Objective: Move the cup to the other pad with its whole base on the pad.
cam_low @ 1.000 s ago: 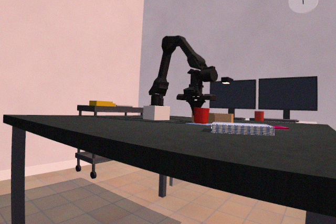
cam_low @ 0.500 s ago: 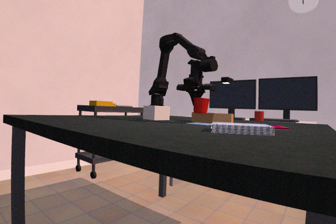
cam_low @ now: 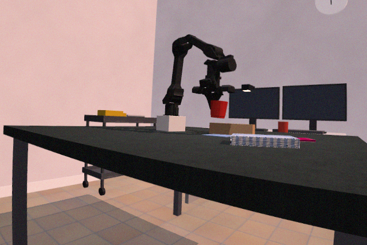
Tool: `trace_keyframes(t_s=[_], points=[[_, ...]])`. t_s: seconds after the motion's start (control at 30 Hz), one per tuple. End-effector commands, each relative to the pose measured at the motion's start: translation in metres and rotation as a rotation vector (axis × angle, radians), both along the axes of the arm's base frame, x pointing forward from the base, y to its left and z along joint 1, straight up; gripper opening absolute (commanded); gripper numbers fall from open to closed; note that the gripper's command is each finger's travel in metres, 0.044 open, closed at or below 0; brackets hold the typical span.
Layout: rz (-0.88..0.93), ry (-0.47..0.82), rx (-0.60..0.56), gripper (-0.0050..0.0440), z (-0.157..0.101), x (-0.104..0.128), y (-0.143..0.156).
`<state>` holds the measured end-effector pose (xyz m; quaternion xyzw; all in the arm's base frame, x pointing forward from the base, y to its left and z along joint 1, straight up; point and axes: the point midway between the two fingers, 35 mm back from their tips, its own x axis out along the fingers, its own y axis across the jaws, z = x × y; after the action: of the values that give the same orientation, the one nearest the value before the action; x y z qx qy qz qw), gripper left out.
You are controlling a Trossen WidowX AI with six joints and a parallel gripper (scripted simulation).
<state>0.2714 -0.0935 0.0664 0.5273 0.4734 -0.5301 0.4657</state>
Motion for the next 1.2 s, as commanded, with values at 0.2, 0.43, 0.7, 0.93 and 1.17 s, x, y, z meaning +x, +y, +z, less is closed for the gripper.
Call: trace_keyframes(t_s=[0.2,0.43,0.7,0.93,1.17], points=[[0.000,-0.012,0.000,0.0000,0.004,-0.001,-0.002],[-0.002,-0.005,-0.002,0.0000,0.002,-0.001,-0.003],[-0.002,-0.005,-0.002,0.0000,0.002,-0.001,-0.003],[-0.002,-0.005,-0.002,0.0000,0.002,-0.001,-0.002],[-0.001,-0.008,-0.001,0.0000,0.002,0.003,0.010]])
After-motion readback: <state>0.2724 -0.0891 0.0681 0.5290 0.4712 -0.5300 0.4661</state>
